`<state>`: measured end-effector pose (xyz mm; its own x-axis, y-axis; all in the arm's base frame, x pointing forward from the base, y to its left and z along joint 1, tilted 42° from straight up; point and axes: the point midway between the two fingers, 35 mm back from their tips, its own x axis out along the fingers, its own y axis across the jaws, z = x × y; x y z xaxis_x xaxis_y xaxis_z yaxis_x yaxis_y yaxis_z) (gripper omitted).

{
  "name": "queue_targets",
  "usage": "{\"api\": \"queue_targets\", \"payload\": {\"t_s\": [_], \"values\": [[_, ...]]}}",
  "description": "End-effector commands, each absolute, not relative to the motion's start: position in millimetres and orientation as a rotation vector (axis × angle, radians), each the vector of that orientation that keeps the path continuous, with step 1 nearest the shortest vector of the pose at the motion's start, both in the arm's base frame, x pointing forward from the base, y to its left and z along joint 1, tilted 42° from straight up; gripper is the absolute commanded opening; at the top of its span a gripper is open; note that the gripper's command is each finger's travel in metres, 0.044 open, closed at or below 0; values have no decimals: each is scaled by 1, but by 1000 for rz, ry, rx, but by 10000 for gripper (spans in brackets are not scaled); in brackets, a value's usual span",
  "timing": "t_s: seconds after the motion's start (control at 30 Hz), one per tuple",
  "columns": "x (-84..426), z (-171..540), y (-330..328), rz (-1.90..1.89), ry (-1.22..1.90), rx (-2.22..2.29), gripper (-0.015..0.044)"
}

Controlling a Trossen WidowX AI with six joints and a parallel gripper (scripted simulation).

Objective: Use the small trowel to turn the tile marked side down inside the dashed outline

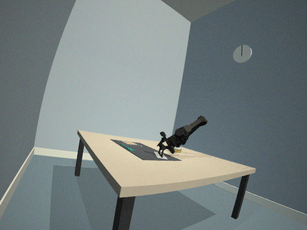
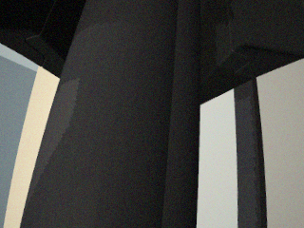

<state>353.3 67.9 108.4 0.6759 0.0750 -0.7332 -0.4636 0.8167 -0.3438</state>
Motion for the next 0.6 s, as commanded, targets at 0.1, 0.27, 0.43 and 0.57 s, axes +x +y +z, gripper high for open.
{"api": "queue_targets", "payload": {"t_s": [0.1, 0.27, 0.43, 0.57], "values": [[354, 108, 67, 309, 775, -544, 263], [354, 108, 67, 309, 775, -544, 300], [354, 108, 67, 309, 775, -544, 300], [347, 118, 67, 310, 775, -545, 300]]}}
